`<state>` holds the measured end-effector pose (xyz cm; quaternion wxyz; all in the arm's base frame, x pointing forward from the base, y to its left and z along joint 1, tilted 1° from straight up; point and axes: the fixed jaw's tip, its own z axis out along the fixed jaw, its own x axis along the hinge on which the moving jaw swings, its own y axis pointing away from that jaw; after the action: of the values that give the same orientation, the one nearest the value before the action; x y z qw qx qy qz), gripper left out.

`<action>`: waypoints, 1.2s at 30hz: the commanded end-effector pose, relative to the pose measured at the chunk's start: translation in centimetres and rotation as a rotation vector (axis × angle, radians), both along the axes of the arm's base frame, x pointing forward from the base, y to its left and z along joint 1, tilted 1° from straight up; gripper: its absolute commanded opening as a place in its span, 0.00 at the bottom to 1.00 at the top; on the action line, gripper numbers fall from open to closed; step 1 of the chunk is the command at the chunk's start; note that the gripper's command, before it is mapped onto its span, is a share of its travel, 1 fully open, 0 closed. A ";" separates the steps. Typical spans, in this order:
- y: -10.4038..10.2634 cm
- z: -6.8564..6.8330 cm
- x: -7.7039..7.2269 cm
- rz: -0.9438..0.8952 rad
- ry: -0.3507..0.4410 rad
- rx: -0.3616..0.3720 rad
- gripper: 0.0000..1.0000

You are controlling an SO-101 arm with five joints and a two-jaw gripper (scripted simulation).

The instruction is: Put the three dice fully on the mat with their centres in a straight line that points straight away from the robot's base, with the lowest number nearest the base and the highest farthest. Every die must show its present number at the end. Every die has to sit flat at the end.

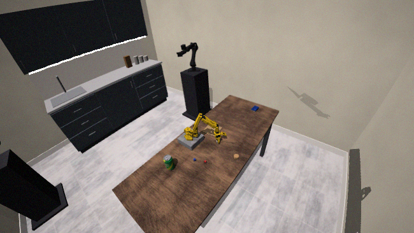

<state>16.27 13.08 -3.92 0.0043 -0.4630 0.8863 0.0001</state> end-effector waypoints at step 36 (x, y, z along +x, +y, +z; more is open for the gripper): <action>-0.7 -0.5 0.2 0.013 0.023 -0.015 0.10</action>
<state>16.57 12.59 -4.18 -0.0002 -0.4666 0.8845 -0.0006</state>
